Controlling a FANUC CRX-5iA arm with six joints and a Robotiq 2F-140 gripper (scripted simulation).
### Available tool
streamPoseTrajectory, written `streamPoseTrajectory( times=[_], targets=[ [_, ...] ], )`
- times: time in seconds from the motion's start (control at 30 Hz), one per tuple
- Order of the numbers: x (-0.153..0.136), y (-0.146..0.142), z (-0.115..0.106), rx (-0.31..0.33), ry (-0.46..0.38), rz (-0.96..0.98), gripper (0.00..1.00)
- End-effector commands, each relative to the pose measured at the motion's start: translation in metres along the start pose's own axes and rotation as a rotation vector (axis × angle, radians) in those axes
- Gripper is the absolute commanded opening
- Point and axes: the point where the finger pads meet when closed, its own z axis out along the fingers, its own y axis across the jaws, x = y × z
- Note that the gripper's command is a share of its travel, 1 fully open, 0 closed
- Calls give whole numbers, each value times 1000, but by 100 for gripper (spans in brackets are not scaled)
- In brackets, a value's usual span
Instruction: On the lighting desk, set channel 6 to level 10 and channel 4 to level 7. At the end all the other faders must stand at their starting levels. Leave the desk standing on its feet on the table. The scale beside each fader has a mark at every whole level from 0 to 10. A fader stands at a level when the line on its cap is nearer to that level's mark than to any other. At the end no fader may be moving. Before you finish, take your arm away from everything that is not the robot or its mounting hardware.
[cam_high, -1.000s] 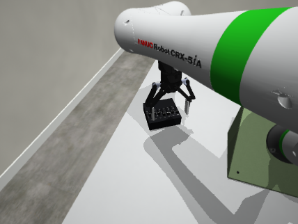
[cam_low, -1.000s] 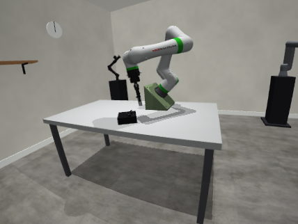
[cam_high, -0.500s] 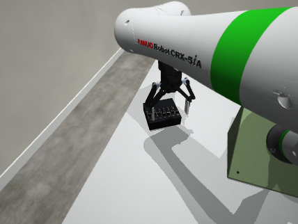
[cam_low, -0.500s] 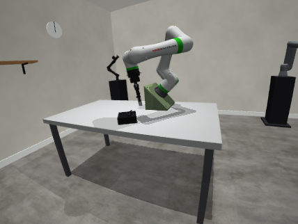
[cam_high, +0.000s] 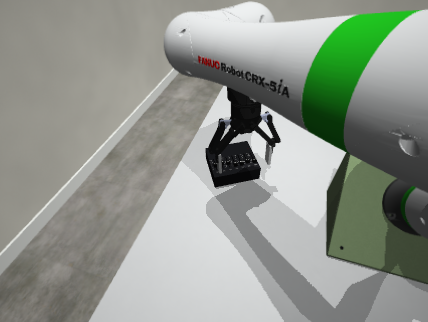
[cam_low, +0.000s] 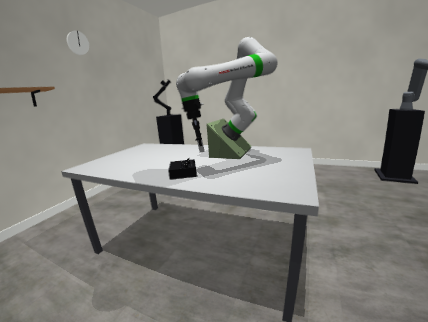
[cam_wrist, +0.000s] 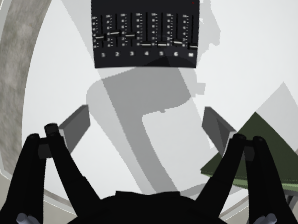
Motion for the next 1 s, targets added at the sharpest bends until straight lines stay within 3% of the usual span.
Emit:
streamPoseTrajectory(
  times=[0.0, 0.23, 0.4, 0.5, 0.53, 0.97],
  targets=[
    [0, 0, 0, 0, 0, 0, 100],
    [7, -1, -5, 1, 9, 138, 100],
    [23, -3, -15, 6, 28, 446, 100],
    [28, -3, -18, 9, 30, 487, 100],
    [32, -3, -21, 13, 38, 624, 100],
    [92, -4, -61, 82, 61, 1215, 100]
  ],
)
